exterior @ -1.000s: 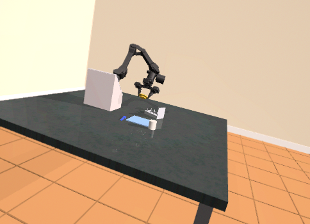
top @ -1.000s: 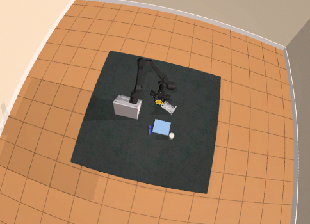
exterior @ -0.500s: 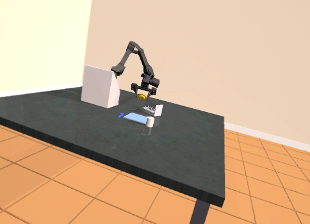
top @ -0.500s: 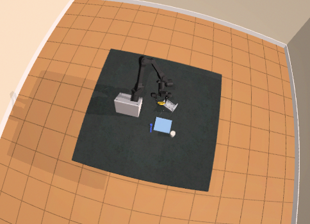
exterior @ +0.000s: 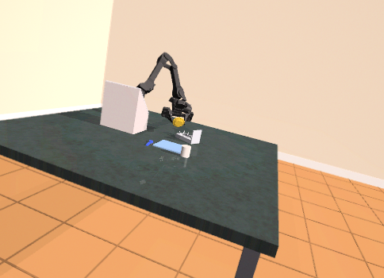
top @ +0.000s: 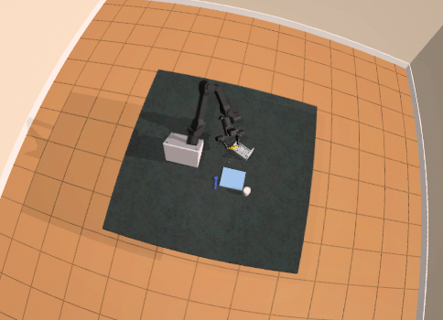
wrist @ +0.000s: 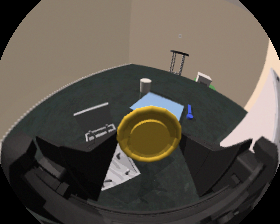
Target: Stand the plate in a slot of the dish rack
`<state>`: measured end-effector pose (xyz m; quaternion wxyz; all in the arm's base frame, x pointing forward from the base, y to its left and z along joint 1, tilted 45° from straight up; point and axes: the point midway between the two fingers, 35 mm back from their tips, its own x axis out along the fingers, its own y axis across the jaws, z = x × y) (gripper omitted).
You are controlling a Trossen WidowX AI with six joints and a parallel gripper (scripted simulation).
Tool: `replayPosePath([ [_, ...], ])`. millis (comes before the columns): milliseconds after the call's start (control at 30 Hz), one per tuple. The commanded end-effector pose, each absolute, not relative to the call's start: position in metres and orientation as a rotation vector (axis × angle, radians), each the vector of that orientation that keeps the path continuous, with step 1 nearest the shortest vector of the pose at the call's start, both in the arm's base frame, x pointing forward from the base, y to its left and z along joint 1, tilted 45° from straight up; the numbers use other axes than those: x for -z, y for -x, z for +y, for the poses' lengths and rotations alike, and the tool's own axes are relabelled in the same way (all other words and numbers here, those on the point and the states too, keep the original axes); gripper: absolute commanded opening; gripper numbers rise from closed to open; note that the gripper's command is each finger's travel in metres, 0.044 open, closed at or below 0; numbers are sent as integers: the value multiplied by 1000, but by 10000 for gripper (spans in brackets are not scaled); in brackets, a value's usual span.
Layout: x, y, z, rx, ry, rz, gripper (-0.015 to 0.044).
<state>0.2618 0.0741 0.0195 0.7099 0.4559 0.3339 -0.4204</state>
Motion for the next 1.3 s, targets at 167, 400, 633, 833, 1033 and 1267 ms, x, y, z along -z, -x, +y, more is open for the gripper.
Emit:
replayPosePath([
  [167,-24,-264,86,820,-916,563,0],
  [400,-34,-264,98,724,-870,425,0],
  [633,-46,-259,111,627,-839,286,0],
  [833,-56,-253,121,554,-827,181,0],
  [1033,-57,-252,121,552,-827,178,0],
  [1267,-52,-256,124,552,-827,180,0],
])
